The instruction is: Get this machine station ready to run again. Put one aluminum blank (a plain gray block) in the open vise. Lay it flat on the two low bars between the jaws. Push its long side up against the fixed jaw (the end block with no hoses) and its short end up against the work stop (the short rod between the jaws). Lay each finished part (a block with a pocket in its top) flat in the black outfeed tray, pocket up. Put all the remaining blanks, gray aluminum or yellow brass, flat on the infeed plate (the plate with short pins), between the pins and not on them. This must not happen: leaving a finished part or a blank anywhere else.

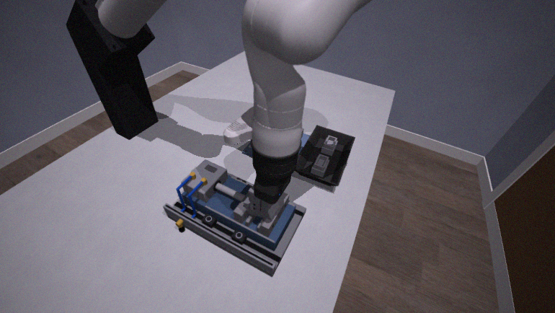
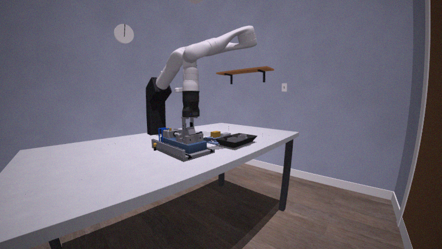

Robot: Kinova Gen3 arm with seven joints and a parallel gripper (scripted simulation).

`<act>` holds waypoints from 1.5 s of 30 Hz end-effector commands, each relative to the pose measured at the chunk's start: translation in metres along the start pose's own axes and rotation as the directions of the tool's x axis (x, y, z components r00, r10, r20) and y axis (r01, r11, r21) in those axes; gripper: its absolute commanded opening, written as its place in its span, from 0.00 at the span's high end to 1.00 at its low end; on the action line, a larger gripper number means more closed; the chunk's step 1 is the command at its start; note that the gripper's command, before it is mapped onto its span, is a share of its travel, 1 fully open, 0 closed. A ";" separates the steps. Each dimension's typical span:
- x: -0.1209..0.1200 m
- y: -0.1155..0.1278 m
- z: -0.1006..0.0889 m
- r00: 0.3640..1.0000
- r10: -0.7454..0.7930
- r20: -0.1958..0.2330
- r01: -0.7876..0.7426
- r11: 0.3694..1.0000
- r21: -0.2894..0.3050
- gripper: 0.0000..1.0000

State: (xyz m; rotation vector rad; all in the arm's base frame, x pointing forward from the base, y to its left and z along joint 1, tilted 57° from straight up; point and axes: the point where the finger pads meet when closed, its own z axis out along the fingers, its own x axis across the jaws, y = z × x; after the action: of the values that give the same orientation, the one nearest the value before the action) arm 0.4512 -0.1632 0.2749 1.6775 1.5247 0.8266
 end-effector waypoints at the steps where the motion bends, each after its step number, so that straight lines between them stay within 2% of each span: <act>1: -0.001 0.001 0.001 1.000 -0.007 0.002 0.007 1.000 -0.002 1.00; 30: -0.001 0.000 0.000 1.000 -0.007 0.001 0.007 1.000 0.001 1.00; 45: 0.001 -0.004 -0.016 1.000 -0.005 -0.002 0.005 1.000 0.010 1.00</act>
State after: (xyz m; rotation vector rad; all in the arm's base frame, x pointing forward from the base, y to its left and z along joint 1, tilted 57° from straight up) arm 0.4398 -0.1658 0.2778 1.6776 1.5323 0.8086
